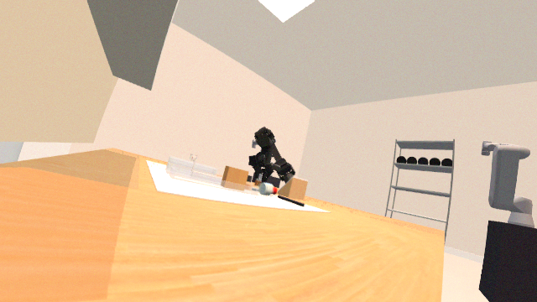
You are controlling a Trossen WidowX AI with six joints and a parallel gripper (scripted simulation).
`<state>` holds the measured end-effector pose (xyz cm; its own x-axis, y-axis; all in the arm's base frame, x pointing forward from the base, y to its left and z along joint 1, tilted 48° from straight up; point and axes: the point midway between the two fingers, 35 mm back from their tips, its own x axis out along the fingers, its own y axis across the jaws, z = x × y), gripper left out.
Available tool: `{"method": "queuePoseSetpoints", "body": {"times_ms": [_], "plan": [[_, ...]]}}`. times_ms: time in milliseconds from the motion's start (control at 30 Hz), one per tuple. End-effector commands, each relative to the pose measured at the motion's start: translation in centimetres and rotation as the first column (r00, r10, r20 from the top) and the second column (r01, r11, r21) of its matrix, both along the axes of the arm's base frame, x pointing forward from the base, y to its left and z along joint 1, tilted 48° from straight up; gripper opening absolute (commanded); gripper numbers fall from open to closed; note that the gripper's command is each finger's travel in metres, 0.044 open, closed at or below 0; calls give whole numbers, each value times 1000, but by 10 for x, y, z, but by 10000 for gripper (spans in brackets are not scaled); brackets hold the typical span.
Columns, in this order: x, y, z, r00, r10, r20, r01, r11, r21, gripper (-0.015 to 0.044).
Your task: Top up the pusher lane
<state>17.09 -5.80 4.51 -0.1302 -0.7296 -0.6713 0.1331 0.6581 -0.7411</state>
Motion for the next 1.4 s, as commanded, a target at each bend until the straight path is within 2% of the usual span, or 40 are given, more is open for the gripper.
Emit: {"method": "queuePoseSetpoints", "body": {"times_ms": [0, 500, 633, 1367], "plan": [[8, 14, 10, 1000, -1, 9, 1, 1000, 9, 0], [18, 69, 56, 1000, -4, 6, 4, 1000, 4, 0], [18, 71, 59, 1000, -4, 6, 4, 1000, 3, 0], [101, 68, -1, 998, -38, 52, 38, 999, 4, 0]]}}
